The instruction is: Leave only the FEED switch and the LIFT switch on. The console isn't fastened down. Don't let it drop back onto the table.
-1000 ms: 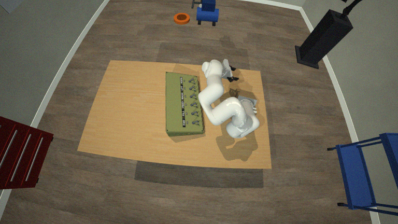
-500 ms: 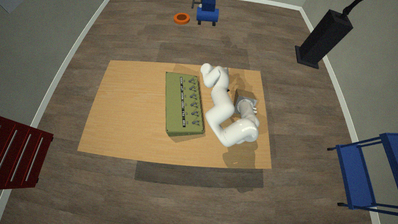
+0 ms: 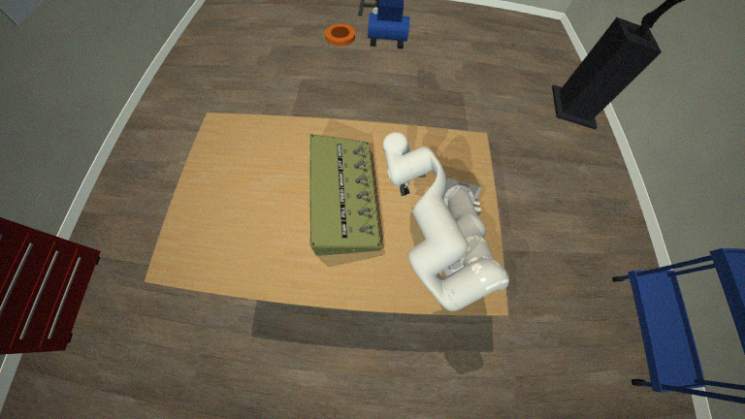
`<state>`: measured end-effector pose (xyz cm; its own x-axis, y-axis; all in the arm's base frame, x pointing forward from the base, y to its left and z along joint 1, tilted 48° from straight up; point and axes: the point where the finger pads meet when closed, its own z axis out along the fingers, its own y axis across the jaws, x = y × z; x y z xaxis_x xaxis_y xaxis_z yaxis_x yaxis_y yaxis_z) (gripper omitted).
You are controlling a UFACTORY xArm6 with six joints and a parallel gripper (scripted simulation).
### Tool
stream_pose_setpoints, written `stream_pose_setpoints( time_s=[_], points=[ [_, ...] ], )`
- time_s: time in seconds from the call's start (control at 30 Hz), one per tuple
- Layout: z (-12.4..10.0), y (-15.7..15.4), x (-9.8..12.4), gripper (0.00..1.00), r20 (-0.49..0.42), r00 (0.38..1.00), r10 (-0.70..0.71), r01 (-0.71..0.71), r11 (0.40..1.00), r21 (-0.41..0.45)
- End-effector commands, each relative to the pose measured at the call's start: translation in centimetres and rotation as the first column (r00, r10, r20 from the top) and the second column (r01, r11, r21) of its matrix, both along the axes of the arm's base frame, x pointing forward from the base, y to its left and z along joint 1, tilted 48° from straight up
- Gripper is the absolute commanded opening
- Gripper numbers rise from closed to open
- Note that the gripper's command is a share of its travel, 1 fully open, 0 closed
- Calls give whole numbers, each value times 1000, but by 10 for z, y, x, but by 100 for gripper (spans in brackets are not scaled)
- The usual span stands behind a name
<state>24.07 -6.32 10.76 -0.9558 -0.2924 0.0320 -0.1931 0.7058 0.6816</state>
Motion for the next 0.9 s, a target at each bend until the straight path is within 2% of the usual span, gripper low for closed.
stream_pose_setpoints(
  time_s=[0.0, 0.03, 0.07, 0.1, 0.13, 0.2, 0.27, 0.37, 0.47, 0.57, 0.8, 0.83, 0.87],
  points=[
    [41, 31, 23, 100, 142, 983, -120, 113, 992, 59],
    [41, 31, 23, 100, 142, 983, -120, 113, 992, 59],
    [56, 42, 31, 100, 194, 968, -160, 145, 985, 93],
    [56, 42, 31, 100, 194, 968, -160, 145, 985, 93],
    [71, 52, 38, 100, 241, 951, -196, 170, 977, 126],
    [71, 52, 38, 100, 241, 951, -196, 170, 977, 126],
    [96, 68, 49, 100, 318, 913, -255, 203, 961, 187],
    [106, 74, 53, 100, 348, 895, -278, 213, 954, 213],
    [127, 86, 61, 100, 407, 855, -322, 227, 937, 266],
    [135, 90, 63, 100, 427, 839, -338, 229, 931, 285],
    [136, 90, 63, 100, 429, 838, -339, 229, 930, 287],
    [136, 90, 63, 77, 429, 838, -339, 229, 930, 287],
    [136, 90, 63, 77, 429, 838, -339, 229, 930, 287]
  ],
)
